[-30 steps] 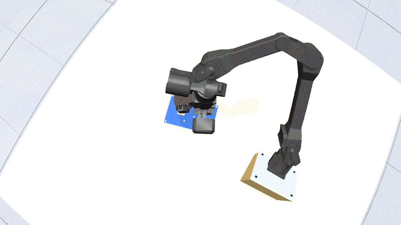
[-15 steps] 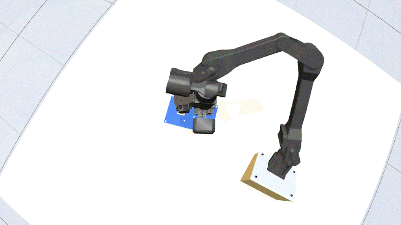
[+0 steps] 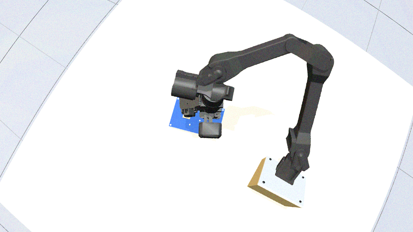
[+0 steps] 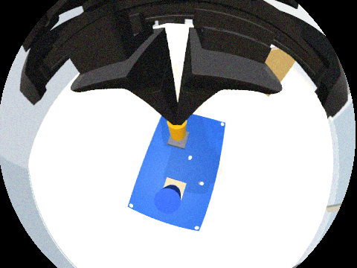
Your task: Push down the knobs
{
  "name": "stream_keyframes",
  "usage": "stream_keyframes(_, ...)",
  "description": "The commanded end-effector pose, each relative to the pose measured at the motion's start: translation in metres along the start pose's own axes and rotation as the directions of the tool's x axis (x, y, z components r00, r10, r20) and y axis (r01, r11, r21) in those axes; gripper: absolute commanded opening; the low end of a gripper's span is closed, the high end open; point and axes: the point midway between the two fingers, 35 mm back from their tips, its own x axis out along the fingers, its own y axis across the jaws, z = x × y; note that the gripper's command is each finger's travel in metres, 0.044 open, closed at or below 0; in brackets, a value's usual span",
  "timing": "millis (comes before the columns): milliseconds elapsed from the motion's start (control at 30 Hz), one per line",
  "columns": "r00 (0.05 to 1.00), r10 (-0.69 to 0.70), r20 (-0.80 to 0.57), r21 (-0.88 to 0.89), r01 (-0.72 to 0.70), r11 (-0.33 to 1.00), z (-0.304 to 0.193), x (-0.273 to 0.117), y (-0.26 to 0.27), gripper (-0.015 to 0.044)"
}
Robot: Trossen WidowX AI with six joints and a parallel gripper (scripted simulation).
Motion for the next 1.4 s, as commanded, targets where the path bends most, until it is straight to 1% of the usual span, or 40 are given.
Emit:
stream_keyframes(0,1.000,0.005,-0.023,0.022,-0.005,1.000,-0.0003,0.0159,-0.0032,0.0000)
stream_keyframes(1367,1.000,0.005,-0.023,0.022,-0.005,1.000,-0.0004,0.0197,-0.0032,0.0000)
